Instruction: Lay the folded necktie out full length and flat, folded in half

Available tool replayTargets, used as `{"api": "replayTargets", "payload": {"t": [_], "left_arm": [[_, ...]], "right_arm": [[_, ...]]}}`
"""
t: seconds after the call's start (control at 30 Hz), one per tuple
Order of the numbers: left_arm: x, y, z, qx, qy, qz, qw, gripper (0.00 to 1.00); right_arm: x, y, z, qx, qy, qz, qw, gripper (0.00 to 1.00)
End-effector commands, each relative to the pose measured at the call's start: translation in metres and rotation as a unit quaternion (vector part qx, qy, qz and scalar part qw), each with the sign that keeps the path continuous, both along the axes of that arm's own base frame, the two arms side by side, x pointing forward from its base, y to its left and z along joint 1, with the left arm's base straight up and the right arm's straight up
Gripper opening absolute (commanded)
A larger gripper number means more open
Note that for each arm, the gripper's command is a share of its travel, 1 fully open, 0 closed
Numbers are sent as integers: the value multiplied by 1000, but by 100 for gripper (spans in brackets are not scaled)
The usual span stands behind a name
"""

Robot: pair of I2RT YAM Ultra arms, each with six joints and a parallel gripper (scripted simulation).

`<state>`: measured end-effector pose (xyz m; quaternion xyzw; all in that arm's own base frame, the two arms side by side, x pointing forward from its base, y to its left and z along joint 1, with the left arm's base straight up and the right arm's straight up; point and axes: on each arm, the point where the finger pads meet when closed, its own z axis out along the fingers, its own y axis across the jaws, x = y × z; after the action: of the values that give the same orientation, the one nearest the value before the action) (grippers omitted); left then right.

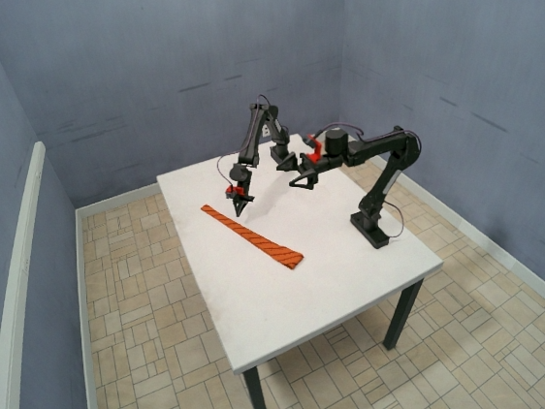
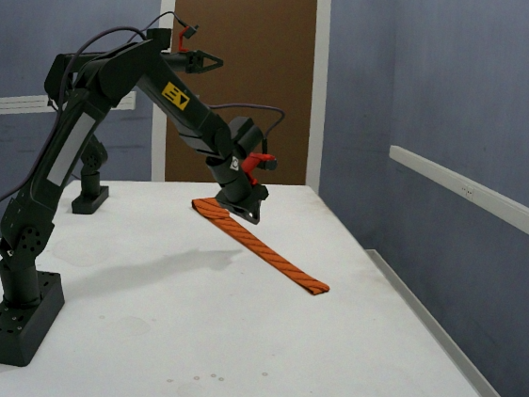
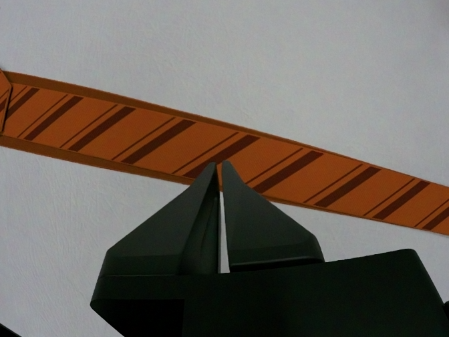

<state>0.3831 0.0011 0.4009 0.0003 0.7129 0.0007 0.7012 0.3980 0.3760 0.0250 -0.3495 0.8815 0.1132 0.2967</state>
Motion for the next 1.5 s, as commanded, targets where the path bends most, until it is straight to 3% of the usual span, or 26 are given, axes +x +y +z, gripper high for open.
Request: {"api": "replayTargets", "payload": {"t": [0.0, 1.47], "left_arm": [[0, 0, 0, 0, 0, 0, 1000, 100], [0, 0, 0, 0, 0, 0, 1000, 100]], "right_arm": [[6, 2, 17, 21, -16, 0, 1000, 4], [8, 1, 10, 21, -16, 0, 1000, 4]]}}
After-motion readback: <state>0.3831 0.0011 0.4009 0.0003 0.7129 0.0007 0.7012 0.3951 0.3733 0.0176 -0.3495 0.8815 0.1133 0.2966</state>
